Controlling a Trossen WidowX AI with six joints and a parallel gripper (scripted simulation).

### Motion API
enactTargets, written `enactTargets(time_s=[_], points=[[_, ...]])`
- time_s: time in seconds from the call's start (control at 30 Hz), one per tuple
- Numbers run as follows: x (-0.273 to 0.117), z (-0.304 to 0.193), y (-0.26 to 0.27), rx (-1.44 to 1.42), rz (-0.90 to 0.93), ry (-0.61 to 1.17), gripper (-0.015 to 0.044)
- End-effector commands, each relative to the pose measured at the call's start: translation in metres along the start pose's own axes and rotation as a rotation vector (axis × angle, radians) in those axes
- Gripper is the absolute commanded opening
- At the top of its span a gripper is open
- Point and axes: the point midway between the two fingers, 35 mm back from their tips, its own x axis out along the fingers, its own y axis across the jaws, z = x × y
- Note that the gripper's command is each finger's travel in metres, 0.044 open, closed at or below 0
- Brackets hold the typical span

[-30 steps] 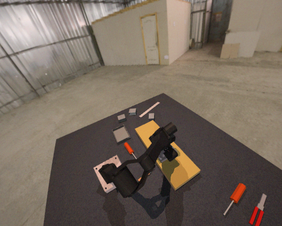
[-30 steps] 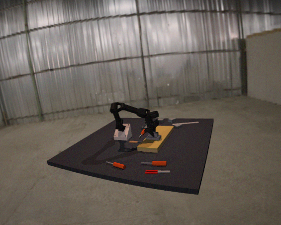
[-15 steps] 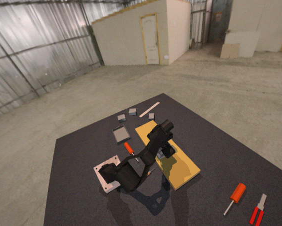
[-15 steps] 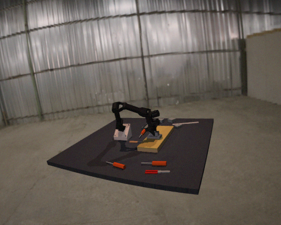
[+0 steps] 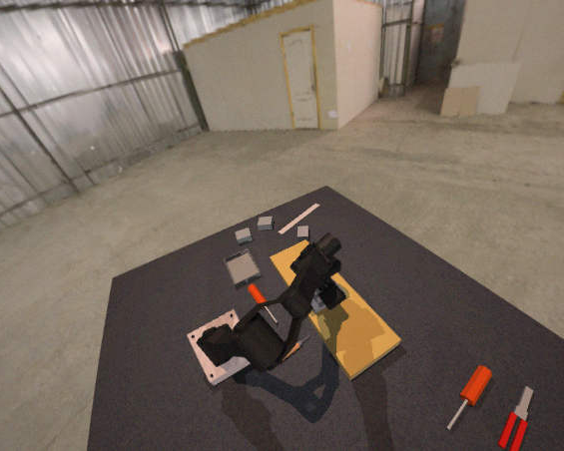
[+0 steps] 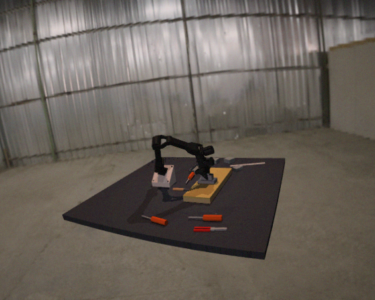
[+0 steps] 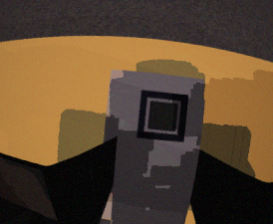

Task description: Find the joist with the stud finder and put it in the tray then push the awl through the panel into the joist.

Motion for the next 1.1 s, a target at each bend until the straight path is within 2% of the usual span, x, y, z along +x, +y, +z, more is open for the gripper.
enactTargets(time_s=[0.0, 1.07], points=[[0.0, 0.0, 0.009, -0.002, 0.009, 0.001, 0.0], [-0.001, 0.0, 0.056, -0.001, 0.011, 0.0, 0.0]])
